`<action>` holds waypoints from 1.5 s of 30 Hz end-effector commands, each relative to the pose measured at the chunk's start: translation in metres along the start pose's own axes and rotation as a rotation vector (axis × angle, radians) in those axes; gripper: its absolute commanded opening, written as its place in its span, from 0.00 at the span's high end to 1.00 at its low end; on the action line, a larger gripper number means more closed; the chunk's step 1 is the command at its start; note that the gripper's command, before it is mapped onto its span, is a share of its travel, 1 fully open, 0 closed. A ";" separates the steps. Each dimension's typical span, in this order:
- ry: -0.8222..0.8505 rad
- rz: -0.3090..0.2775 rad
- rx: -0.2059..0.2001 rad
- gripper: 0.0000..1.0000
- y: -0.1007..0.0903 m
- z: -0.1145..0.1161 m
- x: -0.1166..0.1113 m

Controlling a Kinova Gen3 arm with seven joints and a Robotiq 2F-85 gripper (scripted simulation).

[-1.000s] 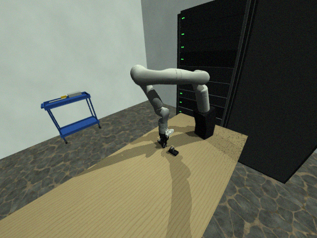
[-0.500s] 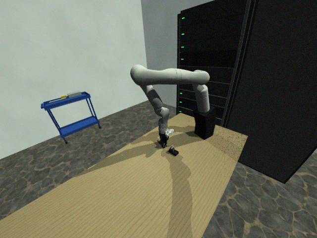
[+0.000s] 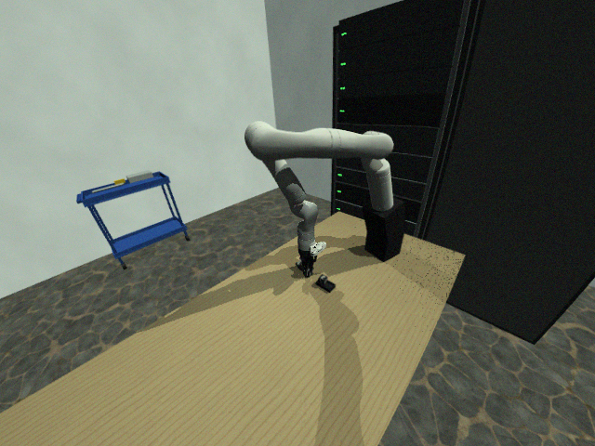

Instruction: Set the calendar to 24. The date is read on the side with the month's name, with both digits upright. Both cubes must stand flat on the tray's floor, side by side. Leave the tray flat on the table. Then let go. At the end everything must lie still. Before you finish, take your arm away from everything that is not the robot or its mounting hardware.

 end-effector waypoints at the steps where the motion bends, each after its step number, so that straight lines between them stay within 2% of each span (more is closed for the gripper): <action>1: 0.003 -0.003 0.012 0.74 0.001 0.004 0.000; 5: 0.004 -0.001 0.008 0.74 -0.005 0.002 -0.001; 8: 0.004 -0.001 0.008 0.74 -0.019 0.002 -0.001; 10: 0.004 -0.001 0.008 0.74 -0.019 0.002 -0.001; 19: 0.003 -0.001 0.008 0.74 -0.078 0.001 -0.001; 23: 0.003 -0.001 0.008 0.74 -0.095 0.001 -0.001; 38: 0.003 -0.001 0.008 0.74 -0.100 0.001 -0.002; 40: 0.004 0.002 0.008 0.74 -0.100 0.002 -0.009; 42: 0.002 0.007 0.013 0.74 -0.099 0.004 -0.026; 44: 0.002 0.007 0.013 0.74 -0.099 0.004 -0.026; 45: 0.003 0.009 0.019 0.74 -0.099 0.007 -0.035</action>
Point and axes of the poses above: the point where the finger pads meet when closed, its own y axis out along the fingers, its own z axis across the jaws, x = y × z, the point moved 2 cm from there along -y, back along the fingers, and after that the axes turned 5 degrees about y, right-handed, at the moved point
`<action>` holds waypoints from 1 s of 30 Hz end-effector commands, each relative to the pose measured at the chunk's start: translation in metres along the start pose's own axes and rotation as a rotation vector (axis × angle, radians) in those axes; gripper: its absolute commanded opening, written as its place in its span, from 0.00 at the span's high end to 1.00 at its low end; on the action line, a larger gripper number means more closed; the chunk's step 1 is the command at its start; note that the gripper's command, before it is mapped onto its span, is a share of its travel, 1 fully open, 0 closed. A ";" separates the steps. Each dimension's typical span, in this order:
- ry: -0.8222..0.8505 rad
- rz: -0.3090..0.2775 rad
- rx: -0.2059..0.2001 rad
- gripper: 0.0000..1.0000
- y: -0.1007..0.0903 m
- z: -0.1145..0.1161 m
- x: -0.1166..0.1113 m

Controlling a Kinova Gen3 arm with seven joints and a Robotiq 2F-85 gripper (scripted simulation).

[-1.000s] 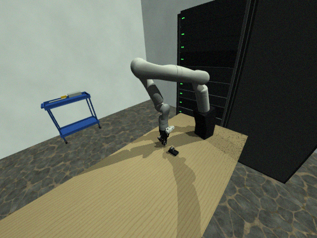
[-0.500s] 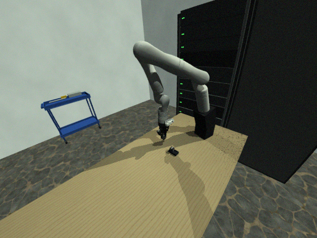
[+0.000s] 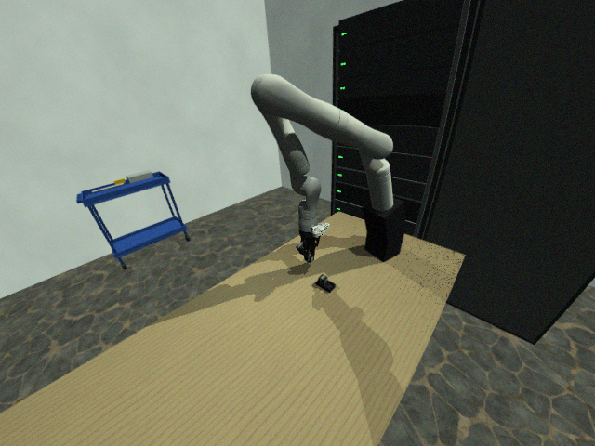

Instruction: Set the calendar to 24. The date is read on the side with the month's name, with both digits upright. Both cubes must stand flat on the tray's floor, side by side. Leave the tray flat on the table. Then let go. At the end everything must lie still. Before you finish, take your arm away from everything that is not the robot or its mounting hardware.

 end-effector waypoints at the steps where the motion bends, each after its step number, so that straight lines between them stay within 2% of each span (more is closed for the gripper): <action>1: 0.001 0.010 0.011 0.74 0.000 0.005 -0.030; 6: 0.004 0.008 0.007 0.74 -0.005 -0.002 -0.083; 10: 0.003 0.001 0.008 0.74 -0.009 -0.007 -0.104; 30: 0.008 -0.002 0.014 0.74 -0.007 -0.004 -0.104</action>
Point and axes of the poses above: the point where the finger pads meet when closed, its own y axis out along the fingers, its own z axis across the jaws, x = y × z, the point moved 2 cm from there along -y, back along the fingers, and after that the axes turned 5 degrees about y, right-handed, at the moved point
